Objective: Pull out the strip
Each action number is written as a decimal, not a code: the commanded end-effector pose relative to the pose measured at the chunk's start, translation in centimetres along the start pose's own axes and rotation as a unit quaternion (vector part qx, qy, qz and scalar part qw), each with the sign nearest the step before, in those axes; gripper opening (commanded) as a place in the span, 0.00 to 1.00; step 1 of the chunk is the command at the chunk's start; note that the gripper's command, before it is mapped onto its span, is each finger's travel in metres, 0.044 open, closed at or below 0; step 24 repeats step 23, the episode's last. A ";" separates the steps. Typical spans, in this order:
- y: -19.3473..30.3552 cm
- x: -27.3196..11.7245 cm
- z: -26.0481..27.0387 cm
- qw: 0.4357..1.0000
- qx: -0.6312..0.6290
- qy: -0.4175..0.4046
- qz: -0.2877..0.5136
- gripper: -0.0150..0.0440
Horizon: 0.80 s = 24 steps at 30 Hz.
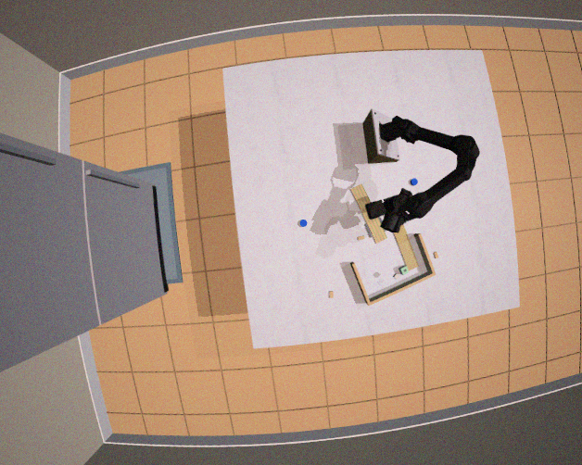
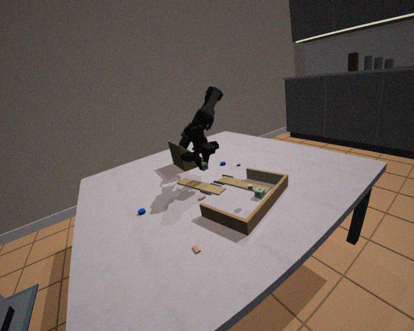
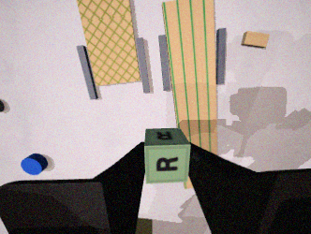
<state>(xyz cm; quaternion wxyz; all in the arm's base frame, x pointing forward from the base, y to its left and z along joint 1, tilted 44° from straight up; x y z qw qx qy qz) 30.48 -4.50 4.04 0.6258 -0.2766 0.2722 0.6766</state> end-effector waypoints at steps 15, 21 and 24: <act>-0.2 -2.0 0.0 1.000 -0.006 0.005 -0.008 0.25; -0.2 -2.0 0.0 1.000 -0.006 0.005 -0.008 0.25; -0.2 -2.0 0.0 1.000 -0.006 0.005 -0.008 0.25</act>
Point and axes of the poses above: the point midway between the two fingers, 35 mm back from their tips, its own x axis out along the fingers, its own z axis across the jaws, y = z × x, the point moved 8 cm from there along -x, back along the fingers, and after that the axes turned 14 degrees about x, right-handed, at the moved point
